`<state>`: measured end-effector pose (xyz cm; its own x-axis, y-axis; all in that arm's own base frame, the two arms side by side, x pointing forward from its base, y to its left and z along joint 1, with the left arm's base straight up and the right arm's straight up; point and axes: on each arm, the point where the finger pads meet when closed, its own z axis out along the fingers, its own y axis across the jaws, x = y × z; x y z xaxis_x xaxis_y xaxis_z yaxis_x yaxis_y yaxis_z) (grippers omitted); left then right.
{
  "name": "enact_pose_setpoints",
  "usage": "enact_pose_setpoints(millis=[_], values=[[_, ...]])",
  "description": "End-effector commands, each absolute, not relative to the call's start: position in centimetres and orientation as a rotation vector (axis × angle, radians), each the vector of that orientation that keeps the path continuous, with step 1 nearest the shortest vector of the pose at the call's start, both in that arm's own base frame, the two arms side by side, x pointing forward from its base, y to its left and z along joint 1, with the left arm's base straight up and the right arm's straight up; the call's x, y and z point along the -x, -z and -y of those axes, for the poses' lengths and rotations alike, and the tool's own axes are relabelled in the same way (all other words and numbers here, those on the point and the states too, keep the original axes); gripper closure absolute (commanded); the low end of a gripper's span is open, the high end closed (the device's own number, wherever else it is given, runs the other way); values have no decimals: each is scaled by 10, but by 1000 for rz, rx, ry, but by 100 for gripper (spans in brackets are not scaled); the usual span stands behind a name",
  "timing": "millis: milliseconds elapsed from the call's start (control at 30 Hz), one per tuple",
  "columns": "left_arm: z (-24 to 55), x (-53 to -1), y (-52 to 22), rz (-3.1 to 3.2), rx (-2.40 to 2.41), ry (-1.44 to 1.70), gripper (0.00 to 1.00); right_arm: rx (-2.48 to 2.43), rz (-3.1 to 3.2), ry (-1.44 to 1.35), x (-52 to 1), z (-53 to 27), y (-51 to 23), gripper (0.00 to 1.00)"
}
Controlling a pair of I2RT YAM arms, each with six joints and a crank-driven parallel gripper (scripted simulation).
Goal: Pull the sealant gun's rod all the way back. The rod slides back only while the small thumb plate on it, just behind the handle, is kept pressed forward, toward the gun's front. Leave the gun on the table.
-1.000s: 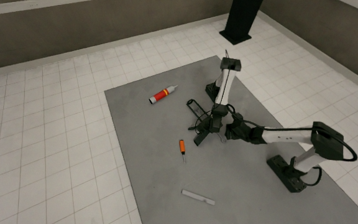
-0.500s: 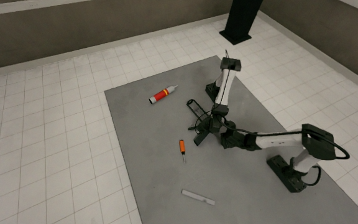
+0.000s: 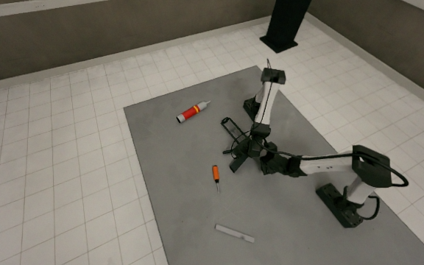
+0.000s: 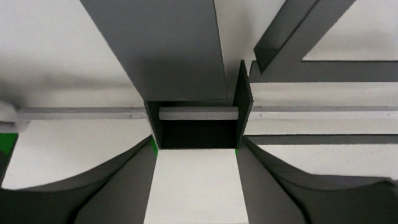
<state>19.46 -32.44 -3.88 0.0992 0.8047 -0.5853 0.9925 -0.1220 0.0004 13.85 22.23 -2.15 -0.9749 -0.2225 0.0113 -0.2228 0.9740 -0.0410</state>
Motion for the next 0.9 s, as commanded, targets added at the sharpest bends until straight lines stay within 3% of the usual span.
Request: enact_pose_setpoints(millis=[0, 67, 267, 300, 367, 400, 467, 867], values=[[338, -202, 35, -1738, -1968, 641, 37, -343, 3135, -46, -142, -227, 22, 44], [340, -203, 34, -1734, -1959, 632, 51, -343, 3135, -46, -142, -227, 22, 44], [338, -202, 34, -1727, -1961, 640, 60, -343, 3135, -46, -142, -227, 22, 44], [338, -202, 34, -1727, -1961, 640, 72, -343, 3135, -46, -142, -227, 22, 44], [338, -202, 34, -1727, -1961, 640, 72, -343, 3135, -46, -142, -227, 22, 44], [338, -202, 34, -1727, -1961, 639, 85, -343, 3135, -46, -142, -227, 22, 44], [335, -200, 35, -1736, -1967, 640, 64, -343, 3135, -46, -142, -227, 22, 44], [328, -198, 37, -1756, -1975, 636, 64, -344, 3132, -62, -142, -224, 23, 44]])
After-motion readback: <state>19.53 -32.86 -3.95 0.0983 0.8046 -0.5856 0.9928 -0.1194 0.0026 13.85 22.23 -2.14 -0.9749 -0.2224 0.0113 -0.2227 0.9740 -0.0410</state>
